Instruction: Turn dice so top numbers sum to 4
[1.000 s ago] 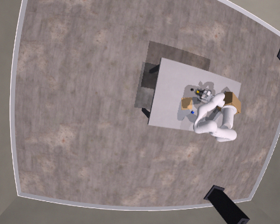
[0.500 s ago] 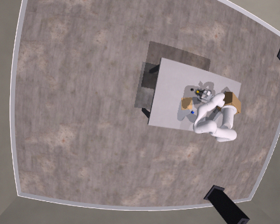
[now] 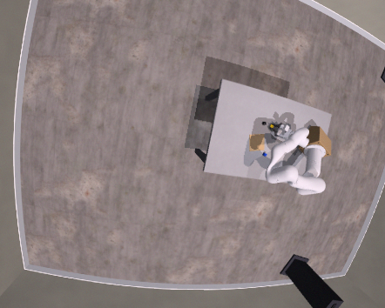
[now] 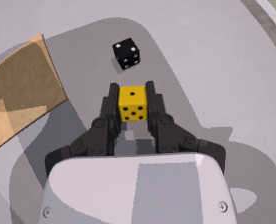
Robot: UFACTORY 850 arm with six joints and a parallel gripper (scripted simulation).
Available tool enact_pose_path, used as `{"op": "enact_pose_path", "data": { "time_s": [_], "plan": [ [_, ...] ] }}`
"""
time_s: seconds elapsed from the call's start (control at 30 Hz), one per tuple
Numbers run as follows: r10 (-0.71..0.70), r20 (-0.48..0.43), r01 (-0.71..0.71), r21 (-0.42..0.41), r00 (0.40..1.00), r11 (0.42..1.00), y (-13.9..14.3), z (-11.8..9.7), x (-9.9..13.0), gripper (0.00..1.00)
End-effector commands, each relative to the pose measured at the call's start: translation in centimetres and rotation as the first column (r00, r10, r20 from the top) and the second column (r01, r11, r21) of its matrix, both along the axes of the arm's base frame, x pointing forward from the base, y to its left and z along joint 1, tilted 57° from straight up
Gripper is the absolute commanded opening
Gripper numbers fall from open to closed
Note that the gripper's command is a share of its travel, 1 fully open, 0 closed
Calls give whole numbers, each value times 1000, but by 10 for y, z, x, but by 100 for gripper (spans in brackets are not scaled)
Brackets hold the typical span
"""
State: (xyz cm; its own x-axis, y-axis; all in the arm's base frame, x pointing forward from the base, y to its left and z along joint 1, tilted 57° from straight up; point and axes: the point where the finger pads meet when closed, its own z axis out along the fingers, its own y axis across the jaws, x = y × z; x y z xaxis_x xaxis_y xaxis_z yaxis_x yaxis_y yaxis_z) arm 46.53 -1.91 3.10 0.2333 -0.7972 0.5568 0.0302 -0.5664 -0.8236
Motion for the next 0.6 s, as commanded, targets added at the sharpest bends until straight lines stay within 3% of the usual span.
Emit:
{"op": "enact_pose_path", "data": {
  "time_s": [0.0, 0.57],
  "plan": [
    [-1, 1, 1, 0, 1000, 1000, 0, 0, 0, 21],
    [-1, 1, 1, 0, 1000, 1000, 3, -2, 1, 21]
  ]
}}
